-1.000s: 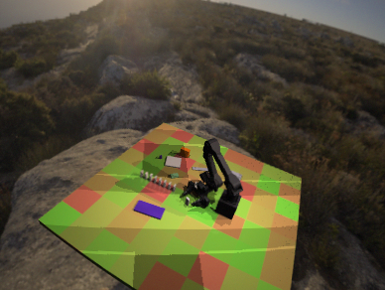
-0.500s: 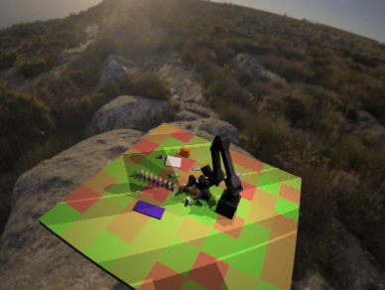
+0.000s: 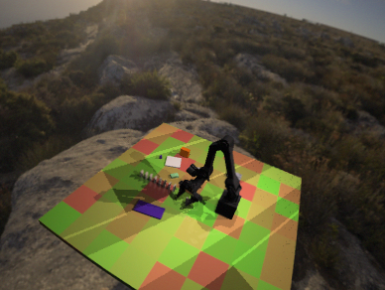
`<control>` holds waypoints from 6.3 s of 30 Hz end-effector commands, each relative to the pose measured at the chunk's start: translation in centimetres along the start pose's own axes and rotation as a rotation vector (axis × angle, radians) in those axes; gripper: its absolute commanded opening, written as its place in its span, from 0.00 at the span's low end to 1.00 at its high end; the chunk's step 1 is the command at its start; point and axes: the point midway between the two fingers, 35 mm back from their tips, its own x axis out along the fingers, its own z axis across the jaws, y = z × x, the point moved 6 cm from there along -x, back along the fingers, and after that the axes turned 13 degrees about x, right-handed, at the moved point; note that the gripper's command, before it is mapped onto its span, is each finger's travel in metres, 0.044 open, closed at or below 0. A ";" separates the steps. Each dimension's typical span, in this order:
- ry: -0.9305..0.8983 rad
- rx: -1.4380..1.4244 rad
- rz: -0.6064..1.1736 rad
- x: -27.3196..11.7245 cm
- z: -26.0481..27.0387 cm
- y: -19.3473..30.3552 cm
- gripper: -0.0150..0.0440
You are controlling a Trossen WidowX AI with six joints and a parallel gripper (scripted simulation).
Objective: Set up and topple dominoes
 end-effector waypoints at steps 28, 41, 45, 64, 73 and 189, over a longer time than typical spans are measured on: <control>0.403 -0.143 0.854 -2.4 6.4 -8.1 1.00; 0.402 -0.143 0.855 0.9 4.3 -4.0 1.00; 0.402 -0.143 0.855 1.3 4.0 -3.5 1.00; 0.402 -0.143 0.855 1.4 3.9 -3.3 0.44; 0.408 -0.103 0.808 1.0 3.9 -4.9 0.44; 0.781 0.725 0.594 -12.4 -3.3 -4.0 0.25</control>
